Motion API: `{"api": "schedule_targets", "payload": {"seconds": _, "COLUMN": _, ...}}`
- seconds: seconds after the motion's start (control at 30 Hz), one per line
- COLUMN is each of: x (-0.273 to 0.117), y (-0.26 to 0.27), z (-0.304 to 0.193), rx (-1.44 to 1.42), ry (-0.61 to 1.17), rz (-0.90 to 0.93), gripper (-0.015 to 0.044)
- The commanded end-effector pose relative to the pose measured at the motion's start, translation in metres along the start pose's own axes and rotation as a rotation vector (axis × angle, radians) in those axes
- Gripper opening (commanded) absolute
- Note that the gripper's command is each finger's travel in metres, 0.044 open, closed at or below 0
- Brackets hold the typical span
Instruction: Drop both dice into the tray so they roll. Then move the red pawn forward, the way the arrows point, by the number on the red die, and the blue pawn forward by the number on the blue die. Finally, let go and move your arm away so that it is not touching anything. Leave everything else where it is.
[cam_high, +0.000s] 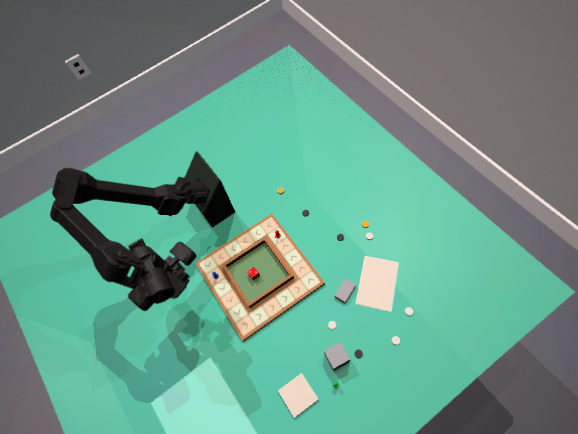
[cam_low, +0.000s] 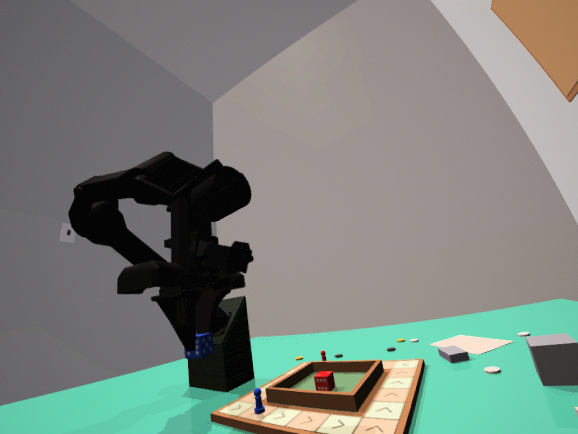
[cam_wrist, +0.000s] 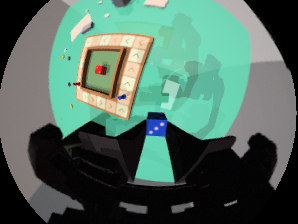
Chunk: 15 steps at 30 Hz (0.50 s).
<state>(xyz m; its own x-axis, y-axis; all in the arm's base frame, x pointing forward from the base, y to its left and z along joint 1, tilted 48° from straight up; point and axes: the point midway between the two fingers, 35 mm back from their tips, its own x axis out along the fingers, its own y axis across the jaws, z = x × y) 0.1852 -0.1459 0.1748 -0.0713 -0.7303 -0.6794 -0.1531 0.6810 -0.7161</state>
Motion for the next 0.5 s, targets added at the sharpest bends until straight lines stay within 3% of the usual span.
{"api": "schedule_targets", "payload": {"seconds": 0.0, "x": 0.003, "y": 0.013, "z": 0.017, "rx": -0.103, "ry": -0.004, "rz": 0.011, "gripper": 0.0}}
{"api": "schedule_targets", "payload": {"seconds": 0.47, "x": 0.013, "y": 0.073, "z": 0.065, "rx": -0.489, "ry": -0.019, "rz": 0.034, "gripper": 0.0}}
